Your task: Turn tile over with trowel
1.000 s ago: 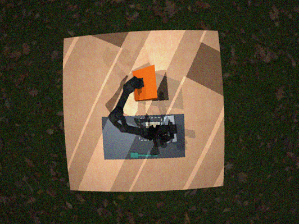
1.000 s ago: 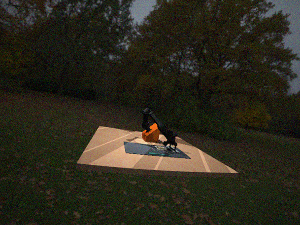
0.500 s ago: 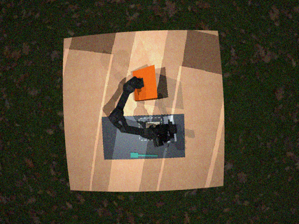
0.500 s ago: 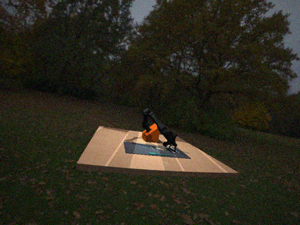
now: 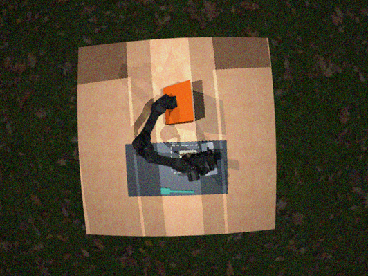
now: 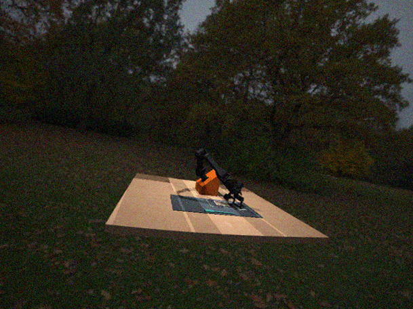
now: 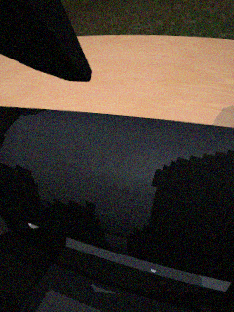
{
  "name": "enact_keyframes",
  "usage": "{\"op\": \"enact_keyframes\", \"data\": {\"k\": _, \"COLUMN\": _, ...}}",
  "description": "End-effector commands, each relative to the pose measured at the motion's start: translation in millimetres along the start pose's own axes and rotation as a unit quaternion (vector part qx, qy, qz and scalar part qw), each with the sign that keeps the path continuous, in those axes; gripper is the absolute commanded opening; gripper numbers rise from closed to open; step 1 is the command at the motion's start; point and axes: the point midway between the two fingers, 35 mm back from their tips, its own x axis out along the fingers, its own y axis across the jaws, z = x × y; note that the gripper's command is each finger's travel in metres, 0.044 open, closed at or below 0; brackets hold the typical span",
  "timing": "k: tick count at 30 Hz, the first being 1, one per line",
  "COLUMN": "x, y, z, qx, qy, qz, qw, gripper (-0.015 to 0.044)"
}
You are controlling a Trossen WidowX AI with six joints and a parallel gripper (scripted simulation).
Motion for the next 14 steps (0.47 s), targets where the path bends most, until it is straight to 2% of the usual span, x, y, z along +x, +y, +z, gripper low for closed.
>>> {"op": "enact_keyframes", "data": {"k": 1, "x": -21.0, "y": -0.5, "z": 2.1, "qx": 0.000, "qy": -0.003, "qz": 0.002, "qw": 1.000, "gripper": 0.0300}}
{"op": "enact_keyframes", "data": {"k": 6, "x": -45.3, "y": -0.9, "z": 1.2, "qx": 0.001, "qy": -0.004, "qz": 0.001, "qw": 1.000, "gripper": 0.0300}}
{"op": "enact_keyframes", "data": {"k": 11, "x": -50.5, "y": 0.8, "z": 0.0, "qx": 0.001, "qy": -0.004, "qz": 0.001, "qw": 1.000, "gripper": 0.0300}}
{"op": "enact_keyframes", "data": {"k": 14, "x": -78.0, "y": 23.7, "z": -15.3, "qx": 0.001, "qy": -0.005, "qz": 0.001, "qw": 1.000, "gripper": 0.0300}}
